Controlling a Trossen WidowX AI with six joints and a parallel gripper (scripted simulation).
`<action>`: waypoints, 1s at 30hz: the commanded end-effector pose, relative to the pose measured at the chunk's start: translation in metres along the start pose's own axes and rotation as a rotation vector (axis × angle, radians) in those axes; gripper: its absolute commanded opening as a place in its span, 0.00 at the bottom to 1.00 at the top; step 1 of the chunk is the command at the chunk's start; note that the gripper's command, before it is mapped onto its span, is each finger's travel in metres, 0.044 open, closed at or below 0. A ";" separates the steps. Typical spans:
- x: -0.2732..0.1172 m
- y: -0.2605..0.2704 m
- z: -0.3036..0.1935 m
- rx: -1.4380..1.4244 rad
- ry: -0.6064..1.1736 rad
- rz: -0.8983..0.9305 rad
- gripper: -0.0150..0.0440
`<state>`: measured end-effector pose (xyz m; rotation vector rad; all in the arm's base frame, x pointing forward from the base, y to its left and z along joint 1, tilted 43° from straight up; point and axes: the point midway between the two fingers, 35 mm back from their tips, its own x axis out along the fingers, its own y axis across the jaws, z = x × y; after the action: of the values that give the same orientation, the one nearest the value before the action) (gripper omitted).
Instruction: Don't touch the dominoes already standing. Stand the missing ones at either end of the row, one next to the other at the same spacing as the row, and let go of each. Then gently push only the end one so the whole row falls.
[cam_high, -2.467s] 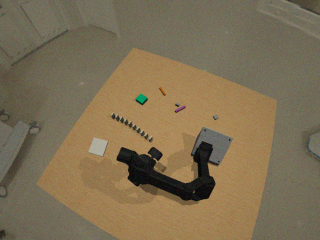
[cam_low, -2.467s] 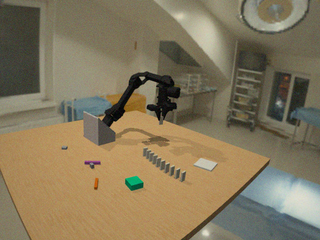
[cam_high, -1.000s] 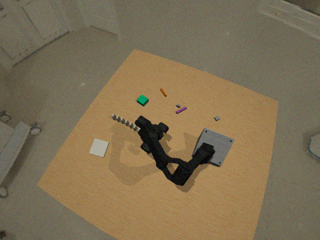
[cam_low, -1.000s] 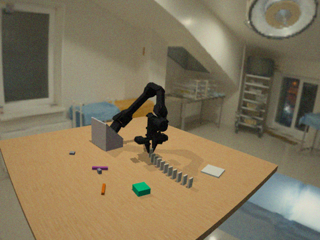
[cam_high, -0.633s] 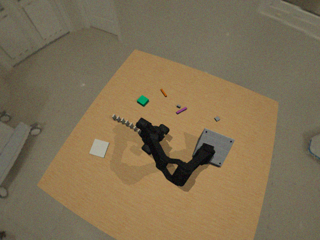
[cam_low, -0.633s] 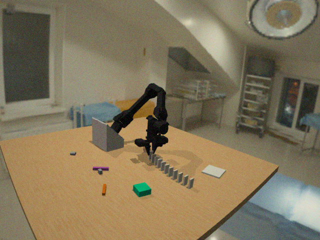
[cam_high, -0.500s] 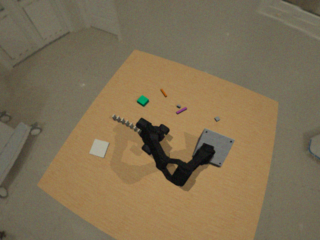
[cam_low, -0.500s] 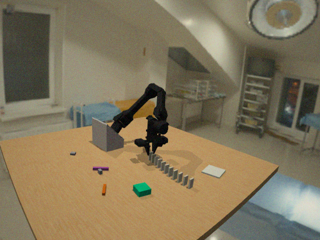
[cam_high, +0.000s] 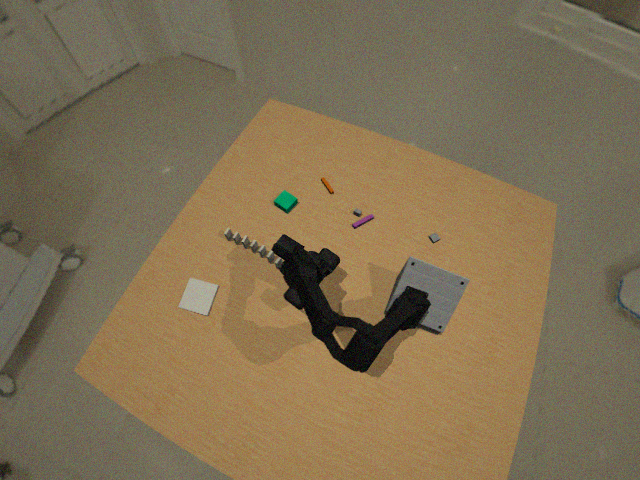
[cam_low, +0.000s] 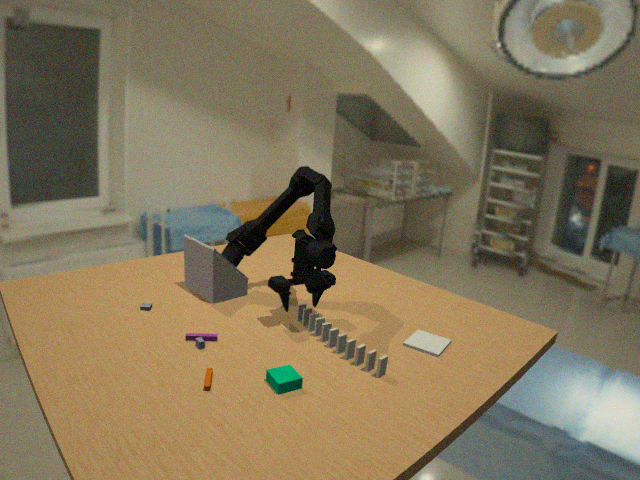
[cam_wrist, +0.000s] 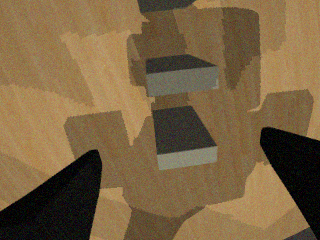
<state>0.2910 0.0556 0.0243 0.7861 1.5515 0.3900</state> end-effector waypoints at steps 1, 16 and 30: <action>-0.035 -0.001 0.009 -0.003 -0.015 -0.007 1.00; -0.120 0.000 -0.002 -0.157 -0.011 -0.007 0.87; -0.064 -0.001 -0.034 -1.555 -0.006 -0.007 0.25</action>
<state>0.2743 -0.0029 0.0899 0.0619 1.1840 0.9920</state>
